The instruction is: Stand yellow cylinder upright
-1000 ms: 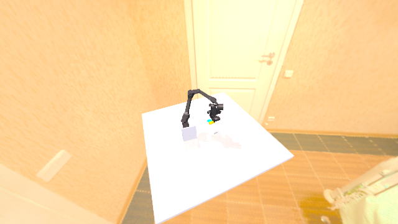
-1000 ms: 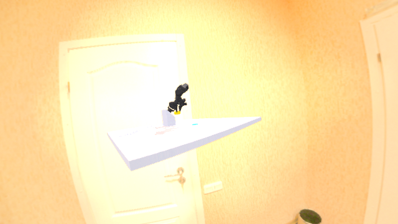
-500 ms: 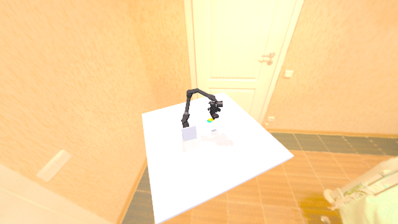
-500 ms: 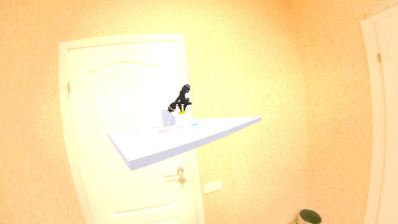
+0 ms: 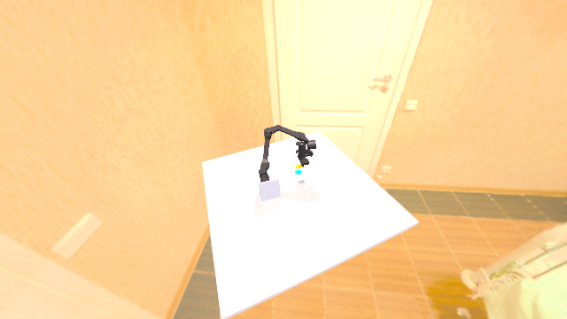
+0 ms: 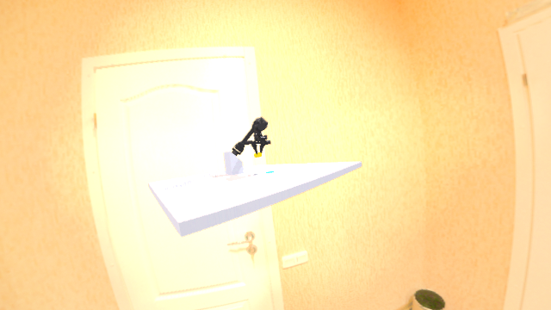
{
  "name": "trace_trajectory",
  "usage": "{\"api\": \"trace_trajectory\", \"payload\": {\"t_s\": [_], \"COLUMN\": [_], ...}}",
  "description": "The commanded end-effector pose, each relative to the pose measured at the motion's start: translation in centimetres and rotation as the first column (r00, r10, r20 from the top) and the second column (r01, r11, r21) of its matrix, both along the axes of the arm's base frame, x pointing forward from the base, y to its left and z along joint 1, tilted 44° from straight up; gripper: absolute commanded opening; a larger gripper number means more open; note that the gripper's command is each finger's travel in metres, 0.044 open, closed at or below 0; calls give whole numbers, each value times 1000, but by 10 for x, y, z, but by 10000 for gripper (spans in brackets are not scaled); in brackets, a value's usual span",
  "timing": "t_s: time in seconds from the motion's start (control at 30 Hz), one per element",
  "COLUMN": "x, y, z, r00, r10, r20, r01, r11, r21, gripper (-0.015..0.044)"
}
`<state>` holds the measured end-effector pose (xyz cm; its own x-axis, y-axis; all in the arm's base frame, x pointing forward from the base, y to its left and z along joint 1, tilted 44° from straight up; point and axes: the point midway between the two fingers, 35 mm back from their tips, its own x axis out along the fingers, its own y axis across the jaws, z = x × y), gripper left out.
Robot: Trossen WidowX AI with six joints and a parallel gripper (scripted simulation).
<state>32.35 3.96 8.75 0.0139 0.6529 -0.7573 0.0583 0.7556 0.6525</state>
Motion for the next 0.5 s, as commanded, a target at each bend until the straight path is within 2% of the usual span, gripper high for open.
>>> {"api": "trace_trajectory", "payload": {"t_s": [0.0, 0.47], "x": [2, -2], "y": [10, 42], "z": [12, 42], "r00": [999, 989], "r10": [-29, -105], "r20": [-15, -101], "r01": [29, 109], "r11": [1000, 993], "r21": [12, 41], "gripper": [105, 105]}}
